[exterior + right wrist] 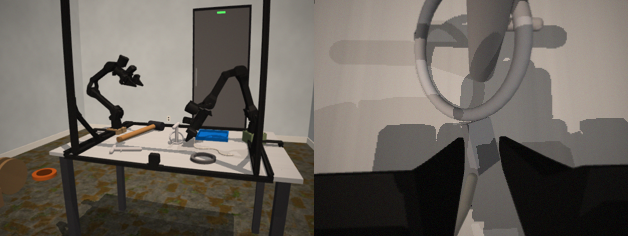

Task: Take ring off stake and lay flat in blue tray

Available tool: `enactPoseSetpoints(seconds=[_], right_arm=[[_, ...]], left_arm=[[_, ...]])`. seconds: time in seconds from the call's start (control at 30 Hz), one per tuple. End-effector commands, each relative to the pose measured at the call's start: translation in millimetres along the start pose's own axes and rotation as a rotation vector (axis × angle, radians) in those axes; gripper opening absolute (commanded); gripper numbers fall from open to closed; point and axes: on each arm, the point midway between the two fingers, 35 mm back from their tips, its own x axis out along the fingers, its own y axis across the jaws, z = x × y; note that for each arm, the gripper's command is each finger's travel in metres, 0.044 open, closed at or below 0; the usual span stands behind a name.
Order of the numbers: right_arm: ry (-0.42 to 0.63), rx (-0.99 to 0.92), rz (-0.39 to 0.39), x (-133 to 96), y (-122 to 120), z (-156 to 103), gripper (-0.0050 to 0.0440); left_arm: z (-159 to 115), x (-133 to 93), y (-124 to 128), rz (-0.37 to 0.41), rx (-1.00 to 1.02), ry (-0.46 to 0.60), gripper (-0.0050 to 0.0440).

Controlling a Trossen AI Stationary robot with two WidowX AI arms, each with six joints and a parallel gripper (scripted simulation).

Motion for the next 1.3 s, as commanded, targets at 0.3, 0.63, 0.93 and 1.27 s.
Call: enactPoseSetpoints(seconds=[0.3,0.63,0.93,1.27], right_arm=[[-0.001,0.0,0.0,0,0,0,0.0033],[-0.001,0.0,0.0,-1,0,0,0.0],[-0.004,0.001,-0.001,-8,0,6,0.0],[-0.008,0.003,-0.004,-21,-1,13,0.0]], left_arm=[[-1,0,-1,-0.004,0.004,0.002,0.04],[-1,0,-1,-0.004,0.004,0.002,0.04],[-1,0,-1,-0.004,0.004,0.002,0.04],[-1,0,-1,-0.004,0.004,0.002,0.04]])
